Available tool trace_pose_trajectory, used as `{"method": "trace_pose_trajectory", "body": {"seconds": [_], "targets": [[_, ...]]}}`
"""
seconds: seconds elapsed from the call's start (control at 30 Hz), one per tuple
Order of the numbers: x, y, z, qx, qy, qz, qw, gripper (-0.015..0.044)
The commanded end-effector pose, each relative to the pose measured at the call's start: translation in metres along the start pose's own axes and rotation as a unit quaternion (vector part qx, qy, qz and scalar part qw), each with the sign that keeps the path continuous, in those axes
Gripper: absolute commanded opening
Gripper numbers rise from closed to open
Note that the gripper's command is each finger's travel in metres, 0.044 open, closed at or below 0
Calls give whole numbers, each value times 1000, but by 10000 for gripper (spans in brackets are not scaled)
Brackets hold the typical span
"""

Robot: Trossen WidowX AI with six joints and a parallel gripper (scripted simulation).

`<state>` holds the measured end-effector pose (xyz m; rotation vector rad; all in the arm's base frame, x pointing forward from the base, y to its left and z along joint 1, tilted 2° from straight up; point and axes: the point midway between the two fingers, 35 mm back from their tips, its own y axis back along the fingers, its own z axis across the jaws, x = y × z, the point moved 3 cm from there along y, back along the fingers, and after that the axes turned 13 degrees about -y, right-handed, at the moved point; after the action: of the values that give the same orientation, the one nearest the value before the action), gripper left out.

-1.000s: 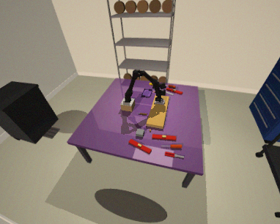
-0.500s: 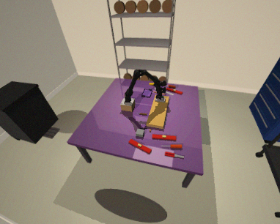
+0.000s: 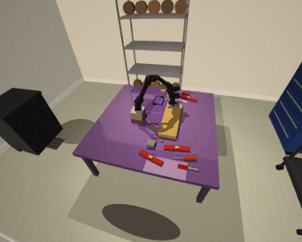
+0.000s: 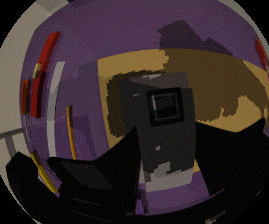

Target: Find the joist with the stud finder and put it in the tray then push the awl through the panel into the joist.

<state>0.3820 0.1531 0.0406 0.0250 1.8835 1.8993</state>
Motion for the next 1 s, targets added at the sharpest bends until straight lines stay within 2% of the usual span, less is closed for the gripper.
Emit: {"method": "trace_pose_trajectory", "body": {"seconds": [0.0, 0.2, 0.97], "targets": [[0, 0, -1, 0, -1, 0, 1000, 0], [-1, 0, -1, 0, -2, 0, 1000, 0], [-17, -1, -74, 3, -1, 0, 1000, 0]]}}
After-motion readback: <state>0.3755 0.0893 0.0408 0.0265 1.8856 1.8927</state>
